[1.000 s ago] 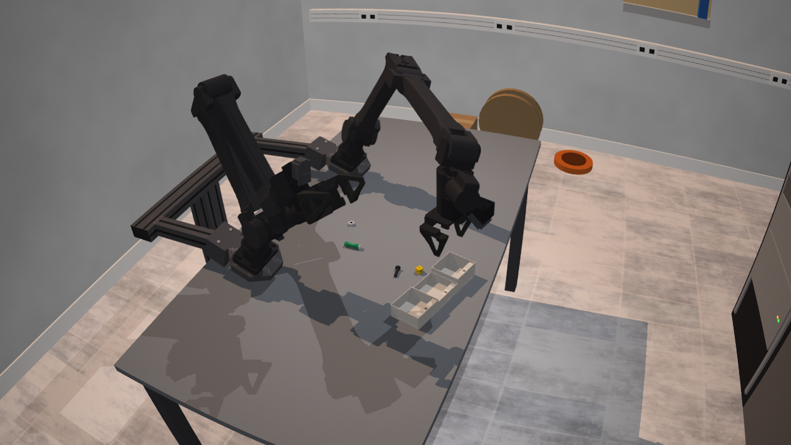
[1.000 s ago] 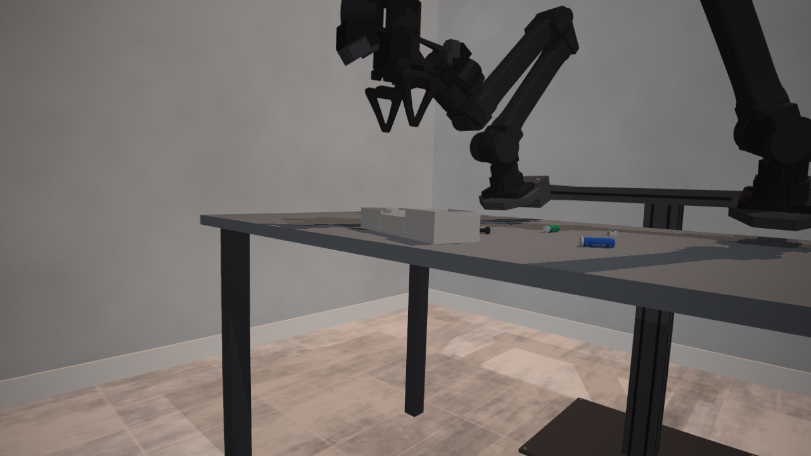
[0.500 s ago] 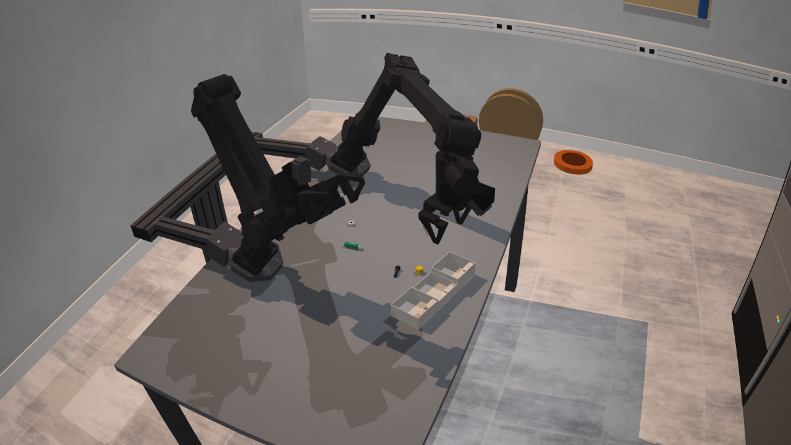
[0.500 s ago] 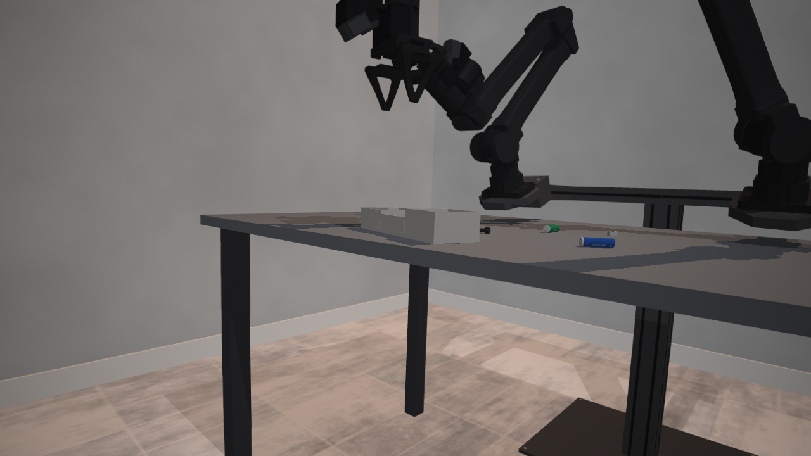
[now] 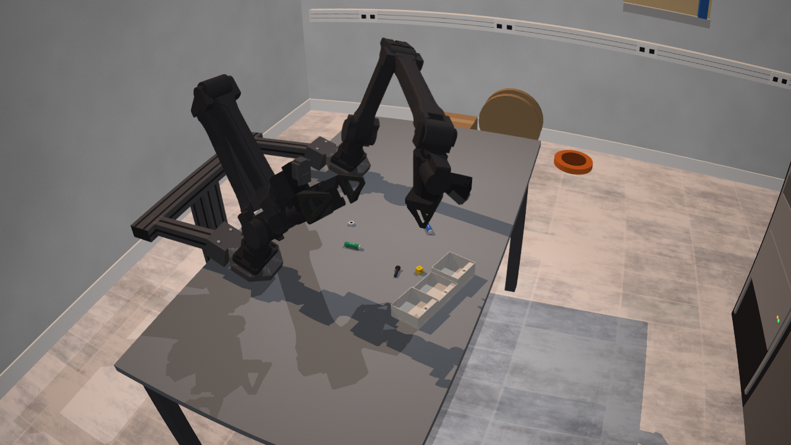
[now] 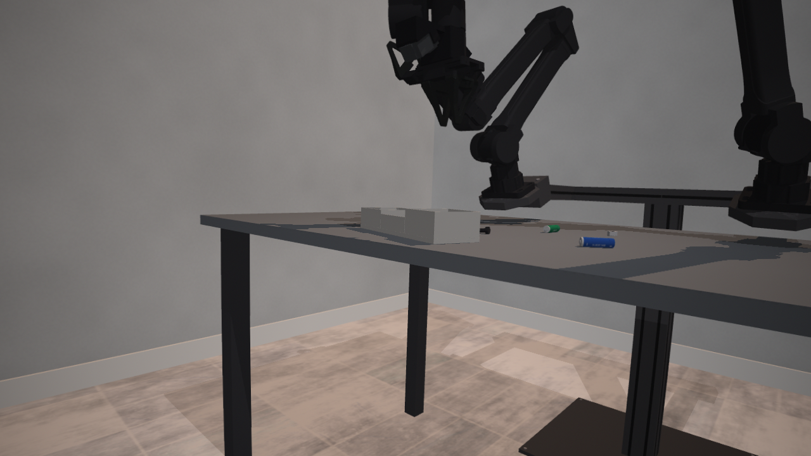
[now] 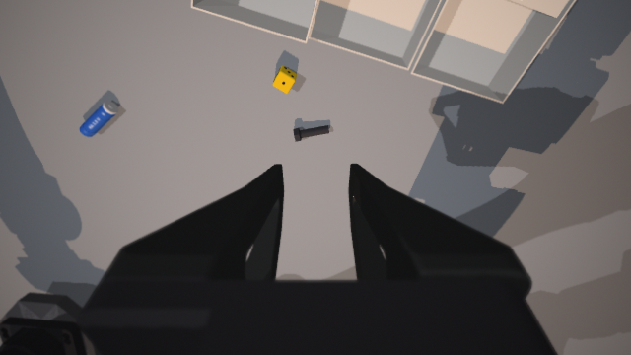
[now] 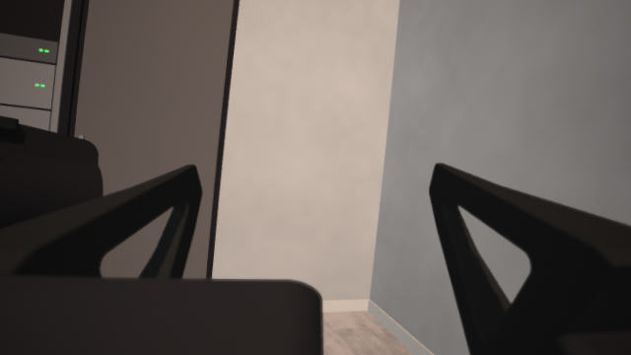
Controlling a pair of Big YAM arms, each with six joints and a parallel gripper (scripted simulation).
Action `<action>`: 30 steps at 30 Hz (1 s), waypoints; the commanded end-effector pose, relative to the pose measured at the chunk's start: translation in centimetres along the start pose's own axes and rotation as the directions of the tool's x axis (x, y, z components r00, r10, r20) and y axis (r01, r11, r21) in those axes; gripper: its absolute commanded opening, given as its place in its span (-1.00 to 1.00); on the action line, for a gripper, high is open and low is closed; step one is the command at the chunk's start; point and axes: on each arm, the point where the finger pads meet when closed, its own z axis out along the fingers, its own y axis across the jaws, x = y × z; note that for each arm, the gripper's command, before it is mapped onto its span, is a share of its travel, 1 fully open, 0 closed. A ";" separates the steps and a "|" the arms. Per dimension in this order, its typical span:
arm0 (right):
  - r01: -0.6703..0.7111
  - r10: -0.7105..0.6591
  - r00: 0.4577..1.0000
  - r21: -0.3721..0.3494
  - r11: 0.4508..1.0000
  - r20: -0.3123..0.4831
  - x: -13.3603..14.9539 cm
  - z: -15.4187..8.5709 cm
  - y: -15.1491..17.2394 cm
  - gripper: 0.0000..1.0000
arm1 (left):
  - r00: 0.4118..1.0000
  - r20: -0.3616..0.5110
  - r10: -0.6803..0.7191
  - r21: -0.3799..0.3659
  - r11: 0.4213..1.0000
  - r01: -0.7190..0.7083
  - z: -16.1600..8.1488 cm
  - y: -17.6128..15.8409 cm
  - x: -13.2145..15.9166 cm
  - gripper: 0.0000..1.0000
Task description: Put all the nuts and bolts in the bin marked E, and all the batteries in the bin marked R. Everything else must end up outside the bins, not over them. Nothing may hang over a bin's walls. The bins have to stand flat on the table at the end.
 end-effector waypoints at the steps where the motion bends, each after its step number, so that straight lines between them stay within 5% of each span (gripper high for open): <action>1: 0.003 -0.003 1.000 0.005 1.000 0.020 -0.6 -0.1 -0.3 1.00 | 0.988 0.022 -0.154 0.044 0.987 0.153 -0.9 0.0 1.4 -0.40; 16: 0.003 -0.003 1.000 0.005 1.000 0.020 -0.6 -0.1 -0.3 1.00 | 0.895 -0.009 -0.445 0.018 0.895 0.445 3.5 5.1 10.0 -0.40; 30: 0.003 -0.003 1.000 0.005 1.000 0.020 -0.6 -0.1 -0.3 1.00 | 0.696 -0.011 -0.718 0.085 0.693 0.716 8.0 10.7 19.3 -0.40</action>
